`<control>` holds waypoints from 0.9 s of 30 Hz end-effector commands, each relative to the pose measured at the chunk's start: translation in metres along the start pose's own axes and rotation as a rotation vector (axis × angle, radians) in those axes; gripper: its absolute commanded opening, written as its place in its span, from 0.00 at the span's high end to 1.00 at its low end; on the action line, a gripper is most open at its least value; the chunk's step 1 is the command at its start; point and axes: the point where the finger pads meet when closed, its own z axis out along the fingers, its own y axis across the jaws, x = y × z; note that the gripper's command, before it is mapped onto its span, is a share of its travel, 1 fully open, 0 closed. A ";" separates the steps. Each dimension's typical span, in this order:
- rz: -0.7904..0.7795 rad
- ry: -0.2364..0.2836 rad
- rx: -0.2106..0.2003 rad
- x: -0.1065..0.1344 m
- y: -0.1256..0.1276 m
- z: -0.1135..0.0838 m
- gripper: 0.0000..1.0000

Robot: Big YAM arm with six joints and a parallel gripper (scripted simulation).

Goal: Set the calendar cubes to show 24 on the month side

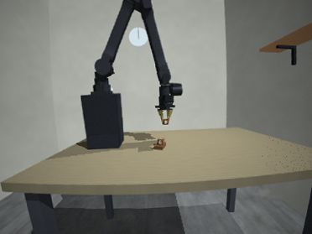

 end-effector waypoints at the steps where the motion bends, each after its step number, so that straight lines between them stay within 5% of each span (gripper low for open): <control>1: -0.007 -0.002 -0.022 -0.003 0.011 0.004 0.75; 27: -0.005 -0.002 -0.008 -0.004 0.002 0.094 0.75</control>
